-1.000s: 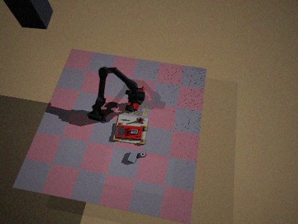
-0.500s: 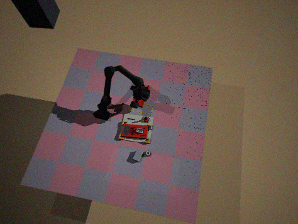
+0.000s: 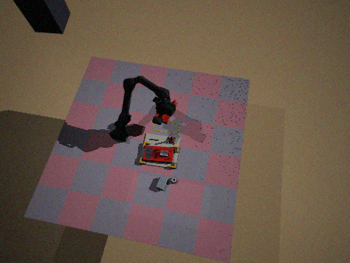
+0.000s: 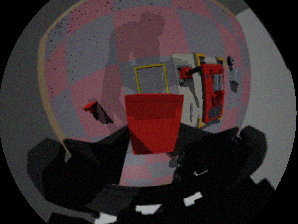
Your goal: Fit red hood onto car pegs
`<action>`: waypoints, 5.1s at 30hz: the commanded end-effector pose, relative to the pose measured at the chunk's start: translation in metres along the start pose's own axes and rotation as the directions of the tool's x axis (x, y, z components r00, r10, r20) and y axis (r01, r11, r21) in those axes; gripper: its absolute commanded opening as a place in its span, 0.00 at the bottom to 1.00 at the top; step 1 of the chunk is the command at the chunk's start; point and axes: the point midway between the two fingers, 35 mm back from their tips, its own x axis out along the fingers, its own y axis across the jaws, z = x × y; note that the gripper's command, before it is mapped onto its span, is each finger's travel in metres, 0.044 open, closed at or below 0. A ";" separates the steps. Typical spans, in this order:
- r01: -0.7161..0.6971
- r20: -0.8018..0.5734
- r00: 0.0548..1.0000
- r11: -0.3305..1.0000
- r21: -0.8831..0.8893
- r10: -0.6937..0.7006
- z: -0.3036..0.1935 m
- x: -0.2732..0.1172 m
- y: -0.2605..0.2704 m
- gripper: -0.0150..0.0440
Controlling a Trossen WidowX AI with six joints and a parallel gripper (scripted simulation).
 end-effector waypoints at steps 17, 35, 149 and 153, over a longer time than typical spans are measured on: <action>0.015 0.007 1.000 0.998 -0.054 -0.015 0.034 -0.007 -0.041 0.25; 0.025 0.010 1.000 0.992 -0.120 -0.024 0.068 -0.011 -0.099 0.25; 0.019 0.009 1.000 0.969 -0.248 -0.017 0.095 0.047 -0.226 0.25; 0.019 0.009 1.000 0.969 -0.248 -0.017 0.095 0.046 -0.226 0.25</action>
